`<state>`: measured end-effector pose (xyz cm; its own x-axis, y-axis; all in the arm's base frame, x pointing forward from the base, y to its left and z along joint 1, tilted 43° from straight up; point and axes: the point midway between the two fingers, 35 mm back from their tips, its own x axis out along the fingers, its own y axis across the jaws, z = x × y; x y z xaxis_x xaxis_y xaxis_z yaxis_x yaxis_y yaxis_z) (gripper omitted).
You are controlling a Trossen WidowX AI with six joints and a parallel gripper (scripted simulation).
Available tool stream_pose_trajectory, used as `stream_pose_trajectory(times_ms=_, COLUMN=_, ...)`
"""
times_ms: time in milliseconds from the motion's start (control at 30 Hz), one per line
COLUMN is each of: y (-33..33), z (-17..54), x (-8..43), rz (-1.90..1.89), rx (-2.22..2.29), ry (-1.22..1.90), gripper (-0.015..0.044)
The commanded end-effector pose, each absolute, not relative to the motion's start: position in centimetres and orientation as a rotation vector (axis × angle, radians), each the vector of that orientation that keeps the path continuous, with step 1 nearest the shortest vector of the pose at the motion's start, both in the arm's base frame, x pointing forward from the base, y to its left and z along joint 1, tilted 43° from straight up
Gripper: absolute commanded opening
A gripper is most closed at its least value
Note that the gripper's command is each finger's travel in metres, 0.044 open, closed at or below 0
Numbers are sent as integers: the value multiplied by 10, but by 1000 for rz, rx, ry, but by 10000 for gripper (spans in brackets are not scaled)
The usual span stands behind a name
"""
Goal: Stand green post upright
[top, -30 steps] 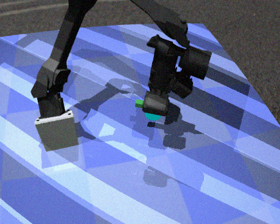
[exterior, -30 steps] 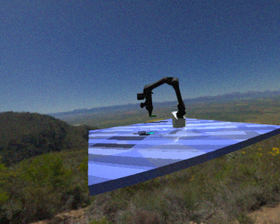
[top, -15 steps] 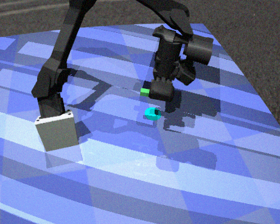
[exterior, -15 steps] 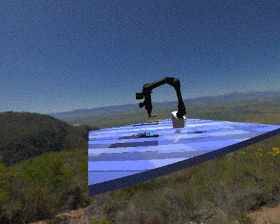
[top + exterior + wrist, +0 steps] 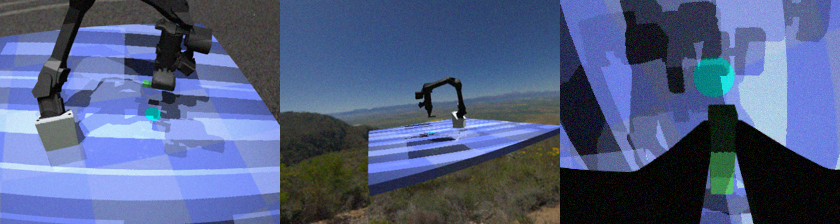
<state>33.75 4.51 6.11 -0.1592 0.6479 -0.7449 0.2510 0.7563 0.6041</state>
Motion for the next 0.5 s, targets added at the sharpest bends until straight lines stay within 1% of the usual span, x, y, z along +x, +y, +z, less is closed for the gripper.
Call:
stream_pose_trajectory(times_ms=0, y=48, z=60, x=338, rz=395, rx=699, ry=1731, gripper=23)
stream_pose_trajectory(times_ms=467, y=50, z=46, x=338, rz=344, rx=628, ry=1695, gripper=23)
